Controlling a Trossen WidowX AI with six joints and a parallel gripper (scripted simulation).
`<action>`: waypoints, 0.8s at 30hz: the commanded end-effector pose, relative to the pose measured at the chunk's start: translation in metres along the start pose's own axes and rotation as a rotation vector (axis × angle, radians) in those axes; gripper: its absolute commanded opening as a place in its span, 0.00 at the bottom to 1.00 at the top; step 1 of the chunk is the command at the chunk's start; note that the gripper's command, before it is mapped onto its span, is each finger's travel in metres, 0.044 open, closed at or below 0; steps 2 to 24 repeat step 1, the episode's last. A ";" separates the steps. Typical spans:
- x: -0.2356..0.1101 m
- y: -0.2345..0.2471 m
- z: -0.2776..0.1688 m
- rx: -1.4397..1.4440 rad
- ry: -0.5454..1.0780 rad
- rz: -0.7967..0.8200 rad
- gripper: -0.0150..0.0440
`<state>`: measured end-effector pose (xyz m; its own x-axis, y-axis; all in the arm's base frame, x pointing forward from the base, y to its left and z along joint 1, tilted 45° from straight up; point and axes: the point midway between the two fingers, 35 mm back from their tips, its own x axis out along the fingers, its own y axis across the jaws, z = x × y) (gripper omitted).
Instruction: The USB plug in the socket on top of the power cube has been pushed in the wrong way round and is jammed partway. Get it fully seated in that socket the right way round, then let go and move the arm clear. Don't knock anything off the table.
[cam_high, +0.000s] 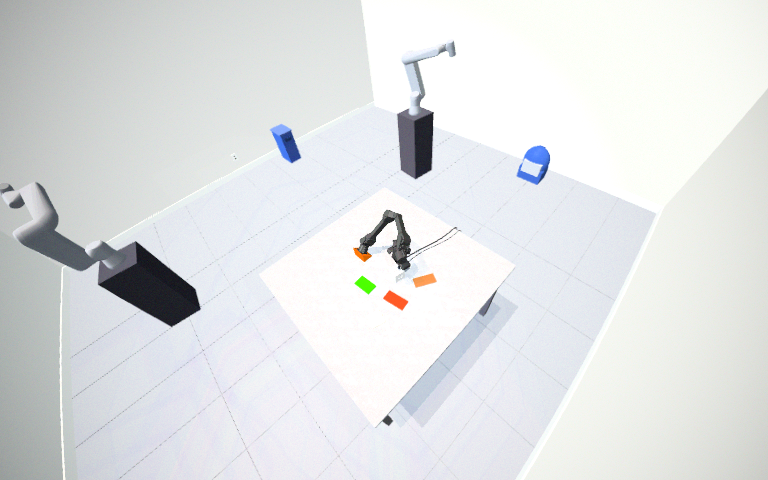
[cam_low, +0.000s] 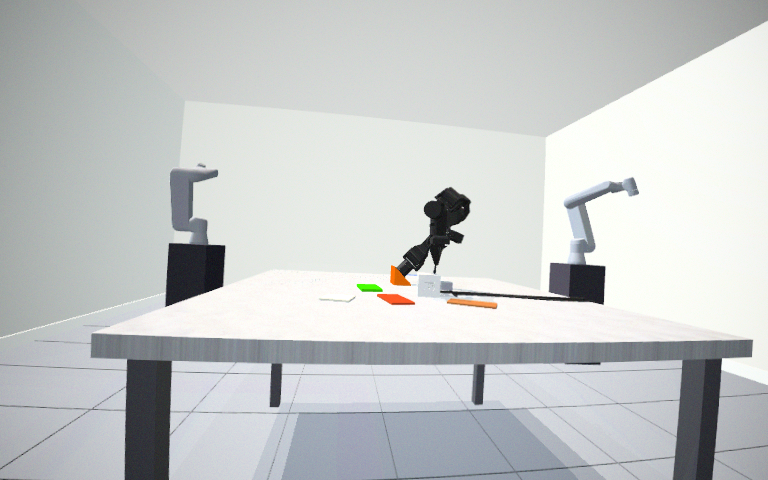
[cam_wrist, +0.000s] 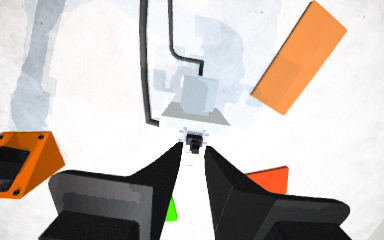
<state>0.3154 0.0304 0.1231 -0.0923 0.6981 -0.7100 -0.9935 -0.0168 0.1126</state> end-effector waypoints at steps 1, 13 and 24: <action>-0.006 -0.002 0.000 -0.005 0.005 -0.005 0.42; -0.006 -0.002 0.000 -0.005 0.005 -0.005 0.42; -0.006 -0.002 0.000 -0.005 0.005 -0.005 0.42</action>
